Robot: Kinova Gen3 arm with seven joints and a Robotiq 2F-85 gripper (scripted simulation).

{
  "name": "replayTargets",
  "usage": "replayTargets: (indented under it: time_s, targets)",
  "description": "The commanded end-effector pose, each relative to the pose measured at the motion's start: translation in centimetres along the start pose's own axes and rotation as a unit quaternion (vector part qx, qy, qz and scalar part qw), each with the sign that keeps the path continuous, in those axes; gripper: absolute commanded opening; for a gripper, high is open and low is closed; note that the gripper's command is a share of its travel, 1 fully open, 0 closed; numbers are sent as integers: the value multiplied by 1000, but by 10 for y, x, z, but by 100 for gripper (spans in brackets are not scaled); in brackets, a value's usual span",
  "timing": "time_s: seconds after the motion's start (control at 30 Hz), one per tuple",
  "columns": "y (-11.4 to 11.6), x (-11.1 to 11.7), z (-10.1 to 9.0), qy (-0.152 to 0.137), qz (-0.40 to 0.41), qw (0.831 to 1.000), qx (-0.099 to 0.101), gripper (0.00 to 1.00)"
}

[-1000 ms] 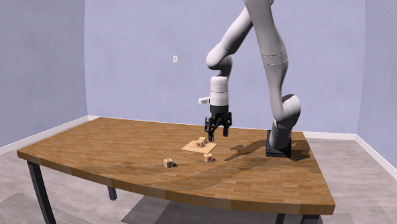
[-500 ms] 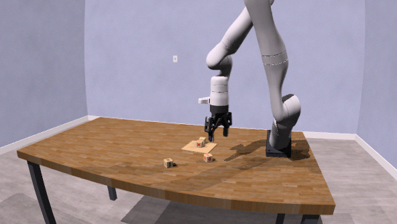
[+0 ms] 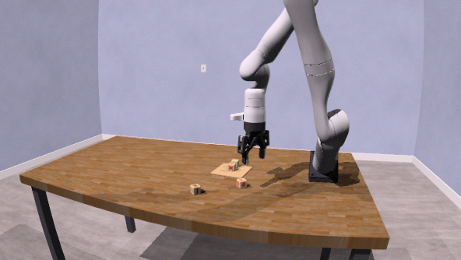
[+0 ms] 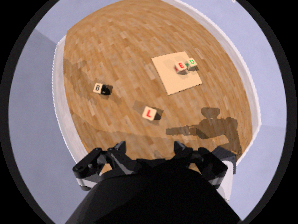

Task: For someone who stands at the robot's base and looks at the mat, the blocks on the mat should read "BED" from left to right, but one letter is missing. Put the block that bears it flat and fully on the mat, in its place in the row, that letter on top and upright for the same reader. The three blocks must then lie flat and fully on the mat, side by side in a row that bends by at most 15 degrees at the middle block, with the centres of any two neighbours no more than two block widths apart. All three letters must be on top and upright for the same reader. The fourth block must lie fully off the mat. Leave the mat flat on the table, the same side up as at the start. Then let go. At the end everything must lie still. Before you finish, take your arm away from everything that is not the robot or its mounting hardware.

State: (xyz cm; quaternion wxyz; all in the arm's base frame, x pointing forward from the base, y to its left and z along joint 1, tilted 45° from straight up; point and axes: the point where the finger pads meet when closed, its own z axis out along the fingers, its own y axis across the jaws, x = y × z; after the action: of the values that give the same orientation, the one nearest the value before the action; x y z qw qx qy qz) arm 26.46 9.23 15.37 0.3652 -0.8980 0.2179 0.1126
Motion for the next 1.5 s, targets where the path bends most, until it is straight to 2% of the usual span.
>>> replayTargets:
  time_s: [0.0, 0.43, 0.5, 0.57, 0.63, 0.77, 0.83, 0.9, 0.97, 1.47]
  targets:
    - [0, 0, 0, 0, 0, 1000, 0, 100]
    - [0, 1, 0, 0, 0, 1000, 0, 100]
    - [1, 6, -1, 1, -1, 1000, 2, 100]
    - [6, 21, -4, 1, -2, 1000, 5, 100]
    - [16, 47, -8, 2, -4, 1000, 10, 100]
    - [56, 107, -9, 3, -4, 1000, 10, 100]
    - [56, 107, -9, 3, -4, 1000, 10, 100]
    - [78, 129, -7, 2, -2, 1000, 5, 100]
    - [93, 142, -5, 1, -1, 1000, 2, 100]
    - [98, 146, -4, 1, 0, 1000, 0, 100]
